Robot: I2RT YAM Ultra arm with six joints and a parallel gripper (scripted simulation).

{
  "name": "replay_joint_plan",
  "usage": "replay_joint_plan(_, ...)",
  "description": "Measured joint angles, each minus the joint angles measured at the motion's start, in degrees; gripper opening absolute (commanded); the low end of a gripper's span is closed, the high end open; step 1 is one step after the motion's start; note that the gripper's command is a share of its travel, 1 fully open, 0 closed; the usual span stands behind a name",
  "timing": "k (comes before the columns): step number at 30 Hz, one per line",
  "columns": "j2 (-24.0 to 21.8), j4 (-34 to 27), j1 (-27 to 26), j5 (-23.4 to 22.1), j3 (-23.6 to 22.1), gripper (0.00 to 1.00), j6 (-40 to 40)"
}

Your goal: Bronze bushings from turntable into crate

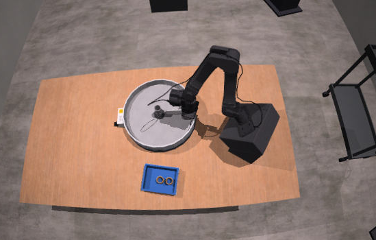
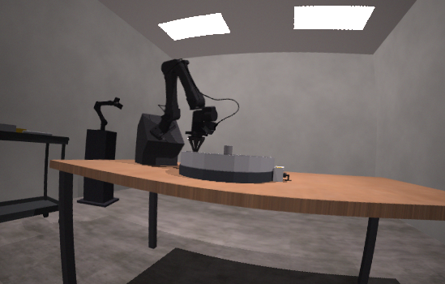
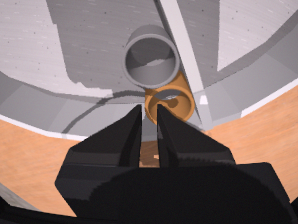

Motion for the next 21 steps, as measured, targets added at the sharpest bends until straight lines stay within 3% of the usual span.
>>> replay_joint_plan(21, 3.5, 4.0, -1.6, -1.0, -0.9, 0.13, -1.2)
